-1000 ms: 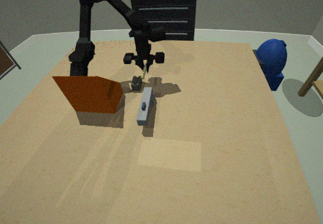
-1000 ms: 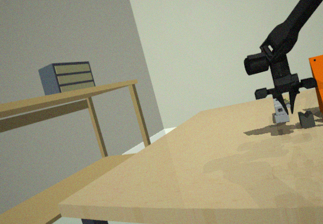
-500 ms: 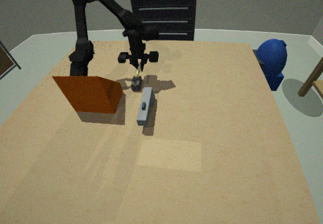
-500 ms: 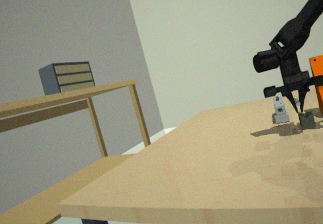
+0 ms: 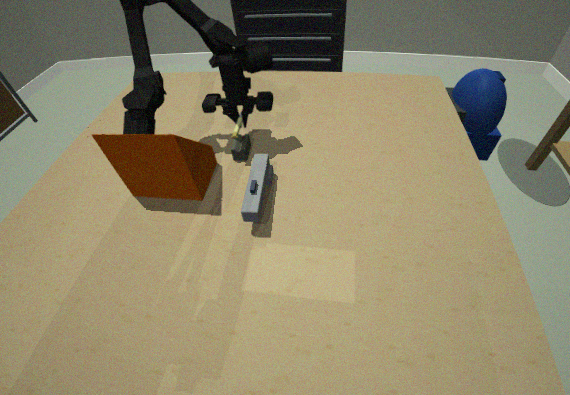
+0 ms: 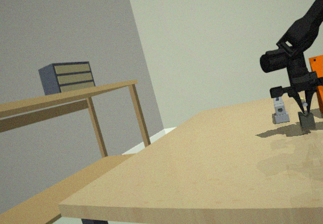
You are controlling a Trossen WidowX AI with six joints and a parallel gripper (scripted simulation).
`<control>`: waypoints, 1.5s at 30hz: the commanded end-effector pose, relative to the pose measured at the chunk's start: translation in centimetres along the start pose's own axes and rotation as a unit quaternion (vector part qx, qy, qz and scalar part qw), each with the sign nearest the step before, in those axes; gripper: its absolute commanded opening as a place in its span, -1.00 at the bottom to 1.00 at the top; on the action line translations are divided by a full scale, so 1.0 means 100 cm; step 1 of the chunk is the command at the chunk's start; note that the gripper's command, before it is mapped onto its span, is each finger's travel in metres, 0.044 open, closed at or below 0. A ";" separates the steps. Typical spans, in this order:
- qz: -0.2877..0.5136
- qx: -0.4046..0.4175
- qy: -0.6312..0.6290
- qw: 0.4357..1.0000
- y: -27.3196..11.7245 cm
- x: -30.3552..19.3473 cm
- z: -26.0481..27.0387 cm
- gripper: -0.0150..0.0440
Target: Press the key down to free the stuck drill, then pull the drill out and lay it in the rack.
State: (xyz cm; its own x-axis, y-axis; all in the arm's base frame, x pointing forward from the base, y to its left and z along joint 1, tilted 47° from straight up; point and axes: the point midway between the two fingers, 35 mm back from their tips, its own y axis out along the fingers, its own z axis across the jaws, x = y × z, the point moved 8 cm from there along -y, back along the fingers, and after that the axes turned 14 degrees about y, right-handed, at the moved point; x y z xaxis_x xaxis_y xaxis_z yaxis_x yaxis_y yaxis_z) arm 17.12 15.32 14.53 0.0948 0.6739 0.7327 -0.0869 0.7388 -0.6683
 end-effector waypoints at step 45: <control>0.003 0.001 0.004 1.000 0.051 -0.005 0.001 -0.49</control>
State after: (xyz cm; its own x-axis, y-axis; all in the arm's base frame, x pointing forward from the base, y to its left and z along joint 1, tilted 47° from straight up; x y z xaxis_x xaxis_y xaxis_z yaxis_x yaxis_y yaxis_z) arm 16.61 18.40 11.40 0.1142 0.6666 0.7366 -0.0855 0.7453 -0.6612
